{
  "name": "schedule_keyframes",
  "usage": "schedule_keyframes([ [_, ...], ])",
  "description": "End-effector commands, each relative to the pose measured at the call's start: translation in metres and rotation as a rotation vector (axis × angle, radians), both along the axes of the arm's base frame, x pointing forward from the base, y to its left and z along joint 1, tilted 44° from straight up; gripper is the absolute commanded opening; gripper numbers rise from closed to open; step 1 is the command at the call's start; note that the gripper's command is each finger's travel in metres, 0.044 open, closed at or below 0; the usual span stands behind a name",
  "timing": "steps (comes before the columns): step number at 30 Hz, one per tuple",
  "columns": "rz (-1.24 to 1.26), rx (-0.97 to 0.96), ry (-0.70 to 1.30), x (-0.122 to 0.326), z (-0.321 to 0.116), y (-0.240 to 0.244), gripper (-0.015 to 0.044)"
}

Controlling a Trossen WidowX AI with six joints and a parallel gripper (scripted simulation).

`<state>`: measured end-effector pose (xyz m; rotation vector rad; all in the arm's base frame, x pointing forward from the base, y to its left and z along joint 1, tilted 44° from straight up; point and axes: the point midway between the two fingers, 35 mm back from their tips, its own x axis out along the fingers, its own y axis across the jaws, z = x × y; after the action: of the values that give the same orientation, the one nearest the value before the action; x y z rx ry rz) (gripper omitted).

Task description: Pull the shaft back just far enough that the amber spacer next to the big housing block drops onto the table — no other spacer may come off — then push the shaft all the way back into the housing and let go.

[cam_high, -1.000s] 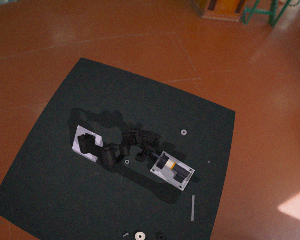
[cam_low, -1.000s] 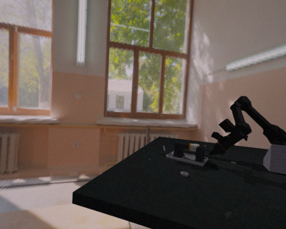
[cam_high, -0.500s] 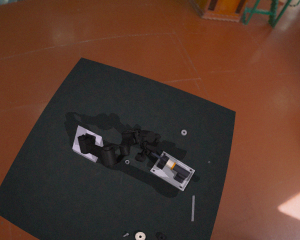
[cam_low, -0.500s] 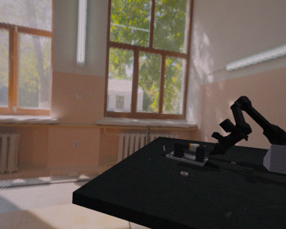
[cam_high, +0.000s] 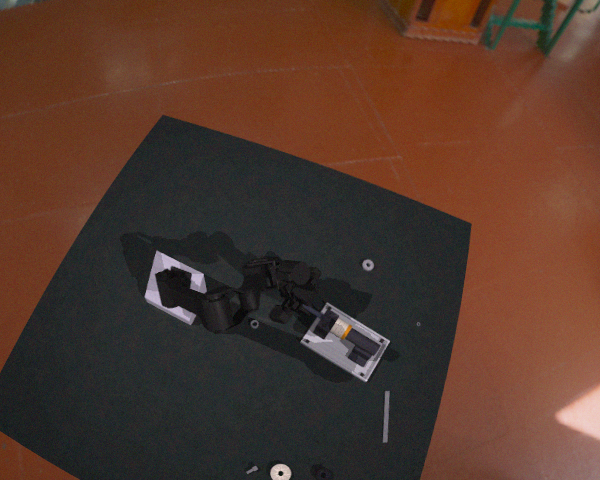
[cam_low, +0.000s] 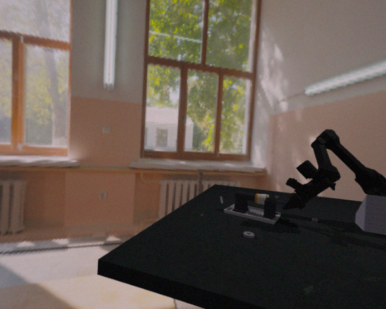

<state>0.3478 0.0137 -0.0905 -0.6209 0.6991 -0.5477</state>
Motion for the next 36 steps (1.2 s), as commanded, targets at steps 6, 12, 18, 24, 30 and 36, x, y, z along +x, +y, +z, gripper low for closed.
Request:
schedule_keyframes([
  [6,-0.002,0.002,-0.004,-0.0015,0.0001,0.0005,0.0000],
  [12,-0.002,0.002,-0.004,-0.0022,0.0000,0.0006,0.0000],
  [18,-0.002,0.002,-0.004,-0.0029,-0.0001,0.0008,0.0000],
  [24,-0.002,0.002,-0.004,-0.0035,-0.0002,0.0009,0.0000],
  [30,-0.002,0.002,-0.004,-0.0042,-0.0003,0.0011,0.0000],
  [36,-0.002,0.002,-0.004,-0.0049,-0.0004,0.0013,0.0000],
])
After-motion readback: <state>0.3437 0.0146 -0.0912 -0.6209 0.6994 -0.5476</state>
